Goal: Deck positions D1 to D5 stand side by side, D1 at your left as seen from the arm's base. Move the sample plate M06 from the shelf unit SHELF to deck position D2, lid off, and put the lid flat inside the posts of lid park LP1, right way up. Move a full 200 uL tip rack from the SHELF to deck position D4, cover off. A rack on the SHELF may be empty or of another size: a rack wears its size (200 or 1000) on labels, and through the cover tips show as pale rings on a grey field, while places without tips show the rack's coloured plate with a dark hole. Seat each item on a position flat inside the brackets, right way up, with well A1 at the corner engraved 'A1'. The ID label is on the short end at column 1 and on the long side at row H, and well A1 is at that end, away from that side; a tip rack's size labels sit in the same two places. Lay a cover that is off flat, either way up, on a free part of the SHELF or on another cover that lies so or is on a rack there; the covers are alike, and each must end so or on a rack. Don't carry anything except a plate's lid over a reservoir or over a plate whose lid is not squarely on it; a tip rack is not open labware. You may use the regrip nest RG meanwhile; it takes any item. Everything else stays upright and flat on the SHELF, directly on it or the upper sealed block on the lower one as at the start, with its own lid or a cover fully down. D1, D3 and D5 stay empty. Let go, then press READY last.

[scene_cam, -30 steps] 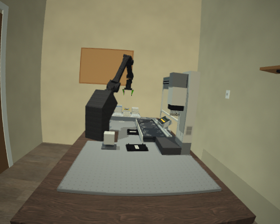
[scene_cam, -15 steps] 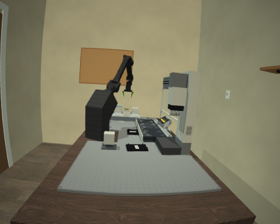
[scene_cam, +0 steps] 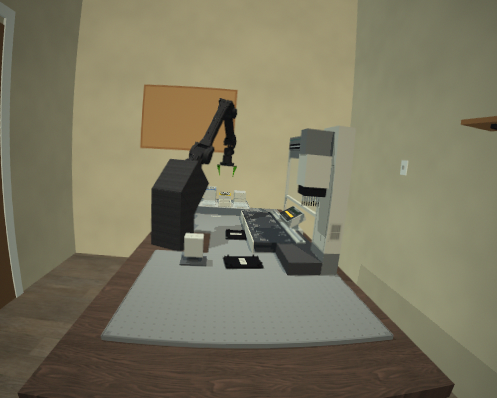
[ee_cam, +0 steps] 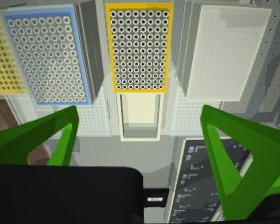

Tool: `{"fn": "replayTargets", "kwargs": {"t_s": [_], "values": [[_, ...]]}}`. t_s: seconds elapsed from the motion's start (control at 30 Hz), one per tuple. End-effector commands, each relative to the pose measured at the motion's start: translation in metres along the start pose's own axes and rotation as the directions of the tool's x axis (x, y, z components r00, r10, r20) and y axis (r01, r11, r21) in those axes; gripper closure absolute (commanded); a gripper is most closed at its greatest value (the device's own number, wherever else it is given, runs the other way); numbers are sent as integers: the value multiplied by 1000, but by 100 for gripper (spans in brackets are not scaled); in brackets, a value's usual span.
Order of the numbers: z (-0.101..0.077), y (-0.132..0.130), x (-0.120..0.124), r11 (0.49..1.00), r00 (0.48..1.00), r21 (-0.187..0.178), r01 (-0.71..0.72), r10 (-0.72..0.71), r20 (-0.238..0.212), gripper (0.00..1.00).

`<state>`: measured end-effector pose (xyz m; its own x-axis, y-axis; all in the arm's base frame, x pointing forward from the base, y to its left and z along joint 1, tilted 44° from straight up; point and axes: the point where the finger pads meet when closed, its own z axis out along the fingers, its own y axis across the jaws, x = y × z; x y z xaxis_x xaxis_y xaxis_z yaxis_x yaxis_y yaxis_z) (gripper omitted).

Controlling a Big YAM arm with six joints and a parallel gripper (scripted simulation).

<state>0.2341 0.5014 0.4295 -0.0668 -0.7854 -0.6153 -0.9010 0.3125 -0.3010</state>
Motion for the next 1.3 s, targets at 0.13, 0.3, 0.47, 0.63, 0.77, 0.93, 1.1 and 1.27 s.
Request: {"fn": "replayTargets", "kwargs": {"t_s": [0.13,0.3,0.47,0.63,0.77,0.93,1.1,1.27], "values": [[10,-7,-6,1000,1000,10,0,-1,22,0],[11,0,-8,1000,999,2,10,-10,31,0],[15,-9,-7,1000,999,13,-2,2,36,0],[29,-3,-7,1000,1000,6,5,-6,28,0],[29,-8,-7,1000,999,12,0,0,32,0],[39,-9,-11,1000,999,12,-1,1,34,0],[51,-2,-7,1000,1000,4,7,-7,25,0],[41,-13,-15,1000,998,19,-7,6,58,0]]}}
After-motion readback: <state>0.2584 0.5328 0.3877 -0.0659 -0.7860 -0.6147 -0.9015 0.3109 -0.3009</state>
